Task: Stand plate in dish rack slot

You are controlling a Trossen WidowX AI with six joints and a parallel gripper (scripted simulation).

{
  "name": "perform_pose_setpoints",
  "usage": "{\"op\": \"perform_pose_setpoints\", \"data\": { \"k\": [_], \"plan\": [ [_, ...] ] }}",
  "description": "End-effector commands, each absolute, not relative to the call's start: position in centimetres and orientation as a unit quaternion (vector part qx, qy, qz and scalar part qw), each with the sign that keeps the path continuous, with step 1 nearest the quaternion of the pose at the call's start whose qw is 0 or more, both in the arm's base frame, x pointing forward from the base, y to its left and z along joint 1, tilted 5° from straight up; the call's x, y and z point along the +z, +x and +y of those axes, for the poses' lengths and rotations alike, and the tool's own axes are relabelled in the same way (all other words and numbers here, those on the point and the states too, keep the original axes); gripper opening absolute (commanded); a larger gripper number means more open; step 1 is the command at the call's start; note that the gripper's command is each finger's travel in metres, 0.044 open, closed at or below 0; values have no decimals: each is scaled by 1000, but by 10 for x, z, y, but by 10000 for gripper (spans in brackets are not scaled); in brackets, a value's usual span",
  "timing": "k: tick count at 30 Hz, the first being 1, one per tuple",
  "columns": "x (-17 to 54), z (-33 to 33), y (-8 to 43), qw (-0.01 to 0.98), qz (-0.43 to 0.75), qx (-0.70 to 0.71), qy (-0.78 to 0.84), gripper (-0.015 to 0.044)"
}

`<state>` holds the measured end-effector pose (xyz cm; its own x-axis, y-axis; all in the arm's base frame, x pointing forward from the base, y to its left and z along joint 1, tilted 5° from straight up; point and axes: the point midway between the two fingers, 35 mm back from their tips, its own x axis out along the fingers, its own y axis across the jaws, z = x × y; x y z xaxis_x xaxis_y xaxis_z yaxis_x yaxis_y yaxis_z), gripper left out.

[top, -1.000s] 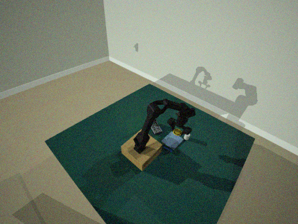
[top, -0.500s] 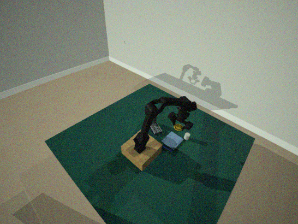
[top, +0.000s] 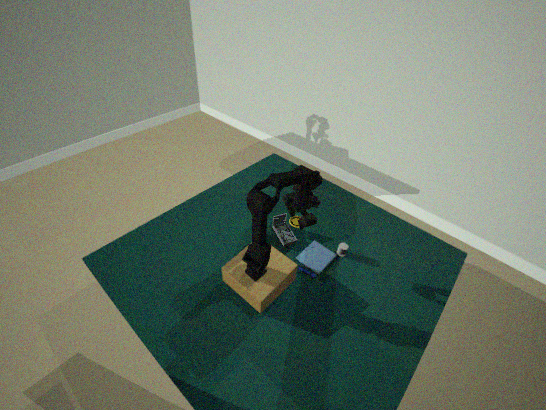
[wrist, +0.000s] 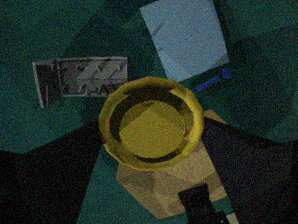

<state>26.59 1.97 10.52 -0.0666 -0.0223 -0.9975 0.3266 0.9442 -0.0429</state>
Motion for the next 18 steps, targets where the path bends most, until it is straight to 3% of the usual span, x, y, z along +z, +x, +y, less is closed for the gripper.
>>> {"op": "perform_pose_setpoints", "data": {
  "k": [1, 18],
  "plan": [
    [105, 27, 261, 675, 713, -146, 124, 0],
    [59, 40, 276, 679, 722, 45, 125, 0]
  ]
}}
